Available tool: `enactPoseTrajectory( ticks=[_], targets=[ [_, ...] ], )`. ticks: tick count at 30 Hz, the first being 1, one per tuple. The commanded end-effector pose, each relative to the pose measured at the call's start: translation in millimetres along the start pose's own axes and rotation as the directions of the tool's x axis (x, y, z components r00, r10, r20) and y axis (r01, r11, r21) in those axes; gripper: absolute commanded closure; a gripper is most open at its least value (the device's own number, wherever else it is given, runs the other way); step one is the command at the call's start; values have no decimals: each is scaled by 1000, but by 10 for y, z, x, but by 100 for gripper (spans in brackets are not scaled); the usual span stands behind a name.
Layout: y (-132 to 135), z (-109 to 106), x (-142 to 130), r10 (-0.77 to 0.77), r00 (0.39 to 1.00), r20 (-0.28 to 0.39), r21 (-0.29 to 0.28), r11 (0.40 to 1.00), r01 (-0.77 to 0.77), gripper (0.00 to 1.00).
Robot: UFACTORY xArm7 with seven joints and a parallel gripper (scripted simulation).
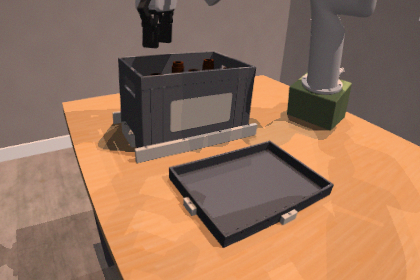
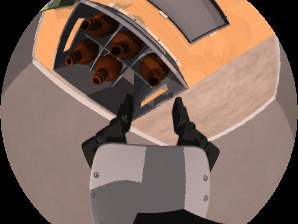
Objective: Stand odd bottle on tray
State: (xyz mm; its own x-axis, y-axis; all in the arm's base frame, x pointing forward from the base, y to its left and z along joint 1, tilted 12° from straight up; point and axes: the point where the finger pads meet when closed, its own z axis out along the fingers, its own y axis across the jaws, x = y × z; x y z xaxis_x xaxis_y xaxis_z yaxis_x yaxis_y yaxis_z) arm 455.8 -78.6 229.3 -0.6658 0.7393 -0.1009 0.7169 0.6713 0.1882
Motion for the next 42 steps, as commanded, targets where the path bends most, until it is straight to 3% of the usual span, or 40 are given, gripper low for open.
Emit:
enactPoseTrajectory(
  ticks=[1,26,42],
  targets=[
    [3,-14,-8,0,1000,3,-2,1000,0,35],
    [3,11,-8,0,1000,3,-2,1000,0,35],
    [5,162,-10,0,1000,3,-2,1000,0,35]
  ],
)
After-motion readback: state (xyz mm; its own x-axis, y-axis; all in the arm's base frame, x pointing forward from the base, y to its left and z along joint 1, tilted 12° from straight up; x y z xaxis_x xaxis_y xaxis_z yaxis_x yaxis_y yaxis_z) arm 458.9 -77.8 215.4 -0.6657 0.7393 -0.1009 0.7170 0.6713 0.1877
